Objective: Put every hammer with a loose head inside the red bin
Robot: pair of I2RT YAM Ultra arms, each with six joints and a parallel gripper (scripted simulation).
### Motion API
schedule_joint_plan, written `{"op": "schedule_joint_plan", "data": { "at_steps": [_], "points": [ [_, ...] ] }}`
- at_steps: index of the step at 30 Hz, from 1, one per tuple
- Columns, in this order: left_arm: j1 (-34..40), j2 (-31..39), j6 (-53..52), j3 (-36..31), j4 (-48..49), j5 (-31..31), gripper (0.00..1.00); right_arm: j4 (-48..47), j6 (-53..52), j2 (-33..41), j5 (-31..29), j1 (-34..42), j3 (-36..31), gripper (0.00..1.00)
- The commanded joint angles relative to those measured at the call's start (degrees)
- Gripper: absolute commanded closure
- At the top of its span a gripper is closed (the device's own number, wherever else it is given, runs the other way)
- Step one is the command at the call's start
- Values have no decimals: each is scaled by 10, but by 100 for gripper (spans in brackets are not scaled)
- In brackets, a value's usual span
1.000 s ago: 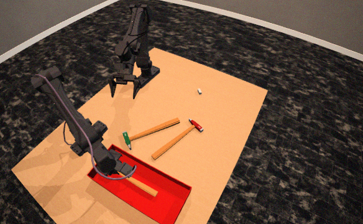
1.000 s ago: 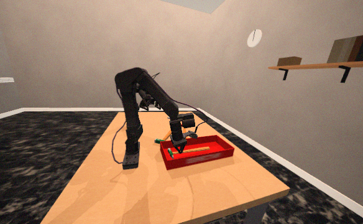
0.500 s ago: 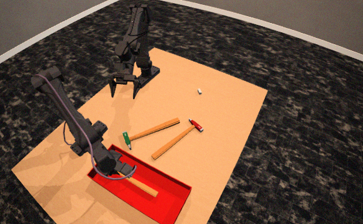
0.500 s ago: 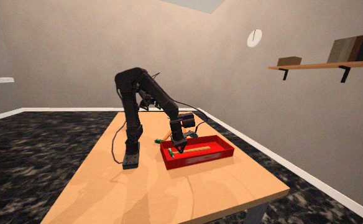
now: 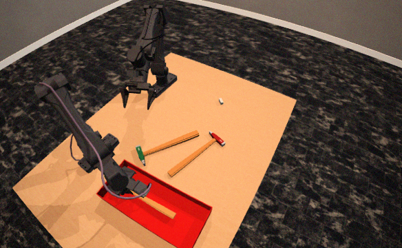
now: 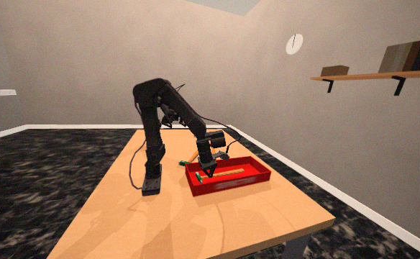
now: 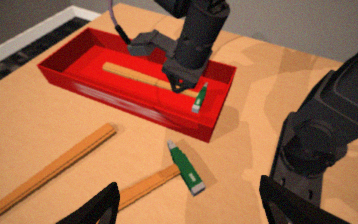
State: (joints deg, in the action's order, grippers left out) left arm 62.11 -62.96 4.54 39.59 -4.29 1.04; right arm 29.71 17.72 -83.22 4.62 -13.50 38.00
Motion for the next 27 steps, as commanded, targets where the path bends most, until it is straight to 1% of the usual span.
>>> {"op": "schedule_joint_plan", "data": {
  "at_steps": [1, 23, 27],
  "points": [
    [-2, -2, -2, 5, 8, -1, 0, -15, -4, -9, -2, 1, -12, 93],
    [-2, -2, -2, 5, 8, -1, 0, -45, -4, -21, -2, 1, -29, 93],
    [-2, -2, -2, 5, 8, -1, 0, -33, -8, -14, -2, 4, -20, 93]
  ]
}}
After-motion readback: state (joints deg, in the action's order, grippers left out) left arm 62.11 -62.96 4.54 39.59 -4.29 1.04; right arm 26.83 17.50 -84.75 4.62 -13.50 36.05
